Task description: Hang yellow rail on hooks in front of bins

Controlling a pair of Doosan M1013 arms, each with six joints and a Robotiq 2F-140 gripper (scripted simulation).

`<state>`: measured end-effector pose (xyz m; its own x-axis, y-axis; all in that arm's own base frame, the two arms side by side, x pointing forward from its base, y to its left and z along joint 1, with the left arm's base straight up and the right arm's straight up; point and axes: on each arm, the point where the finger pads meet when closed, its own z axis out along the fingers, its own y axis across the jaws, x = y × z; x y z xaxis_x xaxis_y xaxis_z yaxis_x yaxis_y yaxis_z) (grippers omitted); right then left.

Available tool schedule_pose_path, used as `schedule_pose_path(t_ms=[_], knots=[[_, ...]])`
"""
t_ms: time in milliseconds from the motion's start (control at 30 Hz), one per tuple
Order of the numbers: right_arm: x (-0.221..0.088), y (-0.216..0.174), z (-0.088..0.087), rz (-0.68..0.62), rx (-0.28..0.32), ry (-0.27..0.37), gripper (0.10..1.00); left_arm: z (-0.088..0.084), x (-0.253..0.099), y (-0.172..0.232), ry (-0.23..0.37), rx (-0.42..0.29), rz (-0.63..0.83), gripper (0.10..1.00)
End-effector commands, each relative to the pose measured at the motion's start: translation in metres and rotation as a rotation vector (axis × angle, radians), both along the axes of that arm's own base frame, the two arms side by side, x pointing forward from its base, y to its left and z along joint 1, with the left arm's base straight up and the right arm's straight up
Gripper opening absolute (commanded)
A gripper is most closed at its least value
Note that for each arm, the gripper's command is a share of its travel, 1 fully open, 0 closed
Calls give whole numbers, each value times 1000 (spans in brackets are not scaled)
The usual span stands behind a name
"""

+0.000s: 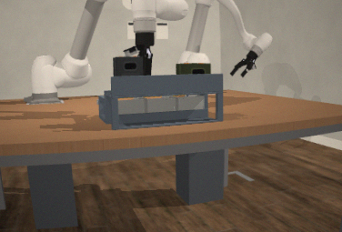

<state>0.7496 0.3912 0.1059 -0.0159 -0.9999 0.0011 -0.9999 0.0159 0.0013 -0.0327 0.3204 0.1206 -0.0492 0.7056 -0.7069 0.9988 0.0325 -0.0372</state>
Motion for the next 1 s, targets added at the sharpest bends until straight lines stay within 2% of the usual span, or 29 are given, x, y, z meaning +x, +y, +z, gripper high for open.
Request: schedule_pose_path(t_ms=[0,967], knots=[[0,0,1,0,1,-1,99,0,0,0,0,1,0,1000],[0,0,-2,0,1,-1,99,0,0,0,0,1,0,1000]])
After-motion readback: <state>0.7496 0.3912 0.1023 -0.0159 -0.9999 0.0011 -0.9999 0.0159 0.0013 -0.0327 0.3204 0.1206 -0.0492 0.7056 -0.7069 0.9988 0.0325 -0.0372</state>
